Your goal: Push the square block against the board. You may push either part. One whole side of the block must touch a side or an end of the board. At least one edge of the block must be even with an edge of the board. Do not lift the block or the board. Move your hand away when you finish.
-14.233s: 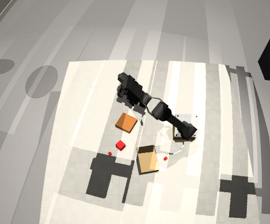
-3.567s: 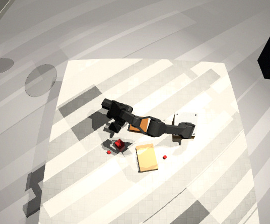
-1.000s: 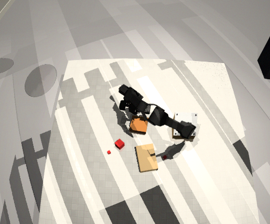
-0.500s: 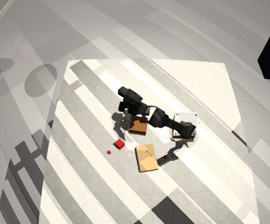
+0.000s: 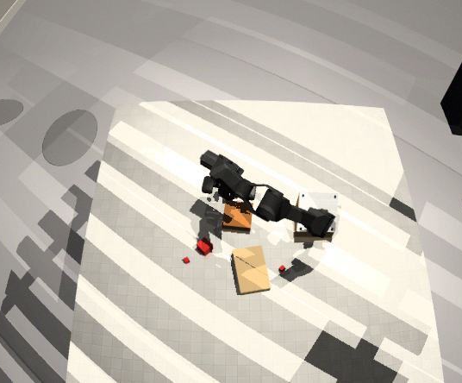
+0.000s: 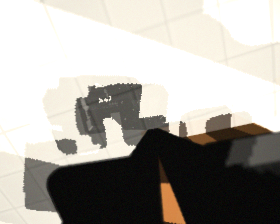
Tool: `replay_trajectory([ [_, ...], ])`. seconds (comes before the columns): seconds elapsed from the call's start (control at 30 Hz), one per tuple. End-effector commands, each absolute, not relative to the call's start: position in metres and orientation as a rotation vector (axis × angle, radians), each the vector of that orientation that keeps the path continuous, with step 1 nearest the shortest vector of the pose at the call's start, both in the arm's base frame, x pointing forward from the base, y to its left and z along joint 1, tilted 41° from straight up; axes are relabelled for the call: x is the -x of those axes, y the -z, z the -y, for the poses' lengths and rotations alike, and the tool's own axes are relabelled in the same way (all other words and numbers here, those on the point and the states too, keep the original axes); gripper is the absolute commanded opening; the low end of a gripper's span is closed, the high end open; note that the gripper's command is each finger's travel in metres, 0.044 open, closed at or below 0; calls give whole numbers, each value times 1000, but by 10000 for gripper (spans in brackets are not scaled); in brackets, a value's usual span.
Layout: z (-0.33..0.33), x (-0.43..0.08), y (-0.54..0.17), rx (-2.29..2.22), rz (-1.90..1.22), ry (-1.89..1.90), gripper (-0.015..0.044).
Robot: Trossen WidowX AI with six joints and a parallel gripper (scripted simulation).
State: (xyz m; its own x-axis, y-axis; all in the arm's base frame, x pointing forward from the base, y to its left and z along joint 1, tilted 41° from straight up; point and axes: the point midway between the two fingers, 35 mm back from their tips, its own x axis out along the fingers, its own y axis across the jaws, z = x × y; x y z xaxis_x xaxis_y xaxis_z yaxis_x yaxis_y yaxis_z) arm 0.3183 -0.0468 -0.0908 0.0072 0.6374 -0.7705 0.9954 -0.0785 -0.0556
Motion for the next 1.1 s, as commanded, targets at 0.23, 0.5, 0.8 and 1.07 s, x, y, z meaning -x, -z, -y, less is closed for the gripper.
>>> replay_trajectory([
  [0.23,35,-317,86,-1765,-1691,890,0],
  [0.5,30,-318,82,-1766,-1691,890,0],
  [0.8,25,-318,77,-1766,-1691,890,0],
  [1.07,20,-319,73,-1766,-1691,890,0],
])
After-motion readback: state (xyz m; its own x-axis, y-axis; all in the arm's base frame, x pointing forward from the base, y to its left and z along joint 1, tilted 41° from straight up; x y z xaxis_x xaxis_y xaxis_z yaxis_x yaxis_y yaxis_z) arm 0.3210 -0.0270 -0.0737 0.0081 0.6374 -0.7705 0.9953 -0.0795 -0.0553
